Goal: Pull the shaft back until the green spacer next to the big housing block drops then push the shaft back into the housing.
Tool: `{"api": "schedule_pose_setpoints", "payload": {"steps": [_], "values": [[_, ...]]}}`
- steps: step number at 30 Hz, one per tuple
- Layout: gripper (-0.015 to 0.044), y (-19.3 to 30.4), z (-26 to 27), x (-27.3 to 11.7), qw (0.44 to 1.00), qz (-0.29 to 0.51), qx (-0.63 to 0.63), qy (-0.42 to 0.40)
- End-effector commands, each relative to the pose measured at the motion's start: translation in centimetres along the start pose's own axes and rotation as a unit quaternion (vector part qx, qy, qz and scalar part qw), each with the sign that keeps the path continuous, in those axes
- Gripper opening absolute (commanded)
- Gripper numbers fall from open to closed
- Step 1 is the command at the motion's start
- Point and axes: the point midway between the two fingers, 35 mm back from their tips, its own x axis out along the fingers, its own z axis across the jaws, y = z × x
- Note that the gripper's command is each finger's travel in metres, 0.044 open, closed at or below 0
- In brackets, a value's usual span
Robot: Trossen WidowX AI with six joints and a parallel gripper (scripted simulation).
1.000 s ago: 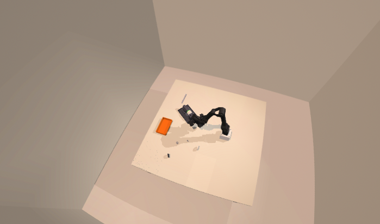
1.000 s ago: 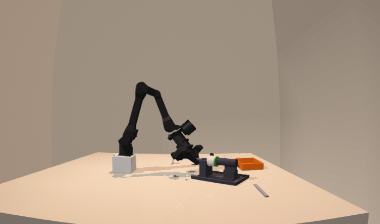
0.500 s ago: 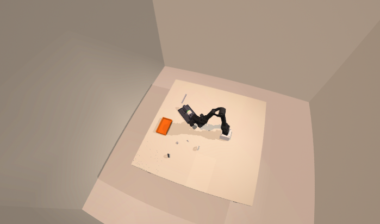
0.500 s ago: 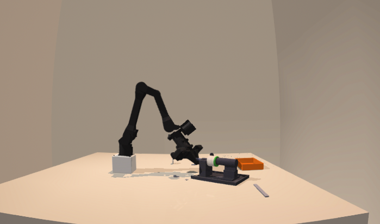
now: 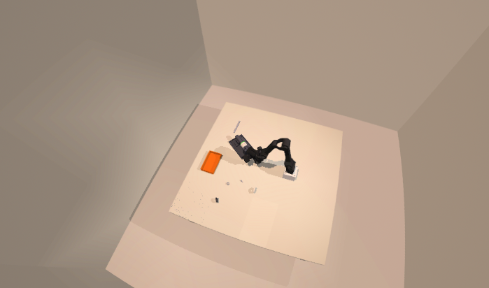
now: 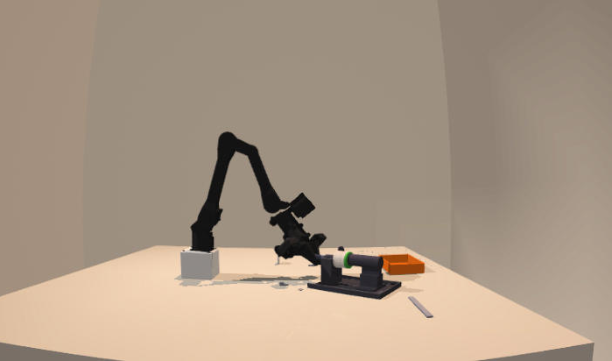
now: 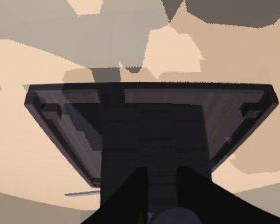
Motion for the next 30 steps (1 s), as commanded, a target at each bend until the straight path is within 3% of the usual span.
{"api": "schedule_pose_setpoints", "payload": {"steps": [1,30], "values": [[0.0,-0.13,0.06,-0.06,1.0,-0.001,0.001,-0.001],[0.0,-0.35,0.06,-0.27,1.0,-0.001,0.001,-0.001]]}}
